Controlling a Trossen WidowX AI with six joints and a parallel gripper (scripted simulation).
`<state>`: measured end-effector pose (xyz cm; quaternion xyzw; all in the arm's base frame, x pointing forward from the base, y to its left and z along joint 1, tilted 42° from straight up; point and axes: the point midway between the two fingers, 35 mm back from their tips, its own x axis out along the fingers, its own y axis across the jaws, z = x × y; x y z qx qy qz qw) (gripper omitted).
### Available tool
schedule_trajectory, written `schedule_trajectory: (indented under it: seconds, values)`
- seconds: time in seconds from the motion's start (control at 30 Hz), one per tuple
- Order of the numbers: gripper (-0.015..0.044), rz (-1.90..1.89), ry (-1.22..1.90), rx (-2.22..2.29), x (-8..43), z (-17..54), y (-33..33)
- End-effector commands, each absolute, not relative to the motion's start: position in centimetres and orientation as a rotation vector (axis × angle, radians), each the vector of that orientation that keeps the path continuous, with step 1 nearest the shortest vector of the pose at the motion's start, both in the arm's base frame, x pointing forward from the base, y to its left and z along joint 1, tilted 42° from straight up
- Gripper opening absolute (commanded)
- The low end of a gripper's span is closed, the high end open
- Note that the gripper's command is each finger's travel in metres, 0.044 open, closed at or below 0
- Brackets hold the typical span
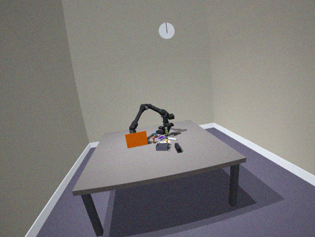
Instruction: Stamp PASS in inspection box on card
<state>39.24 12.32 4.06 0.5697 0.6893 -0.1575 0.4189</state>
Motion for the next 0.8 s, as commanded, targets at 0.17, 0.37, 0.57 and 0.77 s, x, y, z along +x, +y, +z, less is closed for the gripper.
schedule_trajectory:
  seconds: [0.17, 0.37, 0.57, 0.77]
  values:
    - [0.0265, -0.401, 1.727, 1.431, 39.5, 10.5, 6.4]
    - [0.0265, -0.4, 1.728, 1.435, 39.1, 12.7, 4.5]
    - [0.0265, -0.4, 1.728, 1.435, 39.1, 12.7, 4.5]
    - [0.0265, -0.4, 1.728, 1.435, 39.1, 12.7, 4.5]
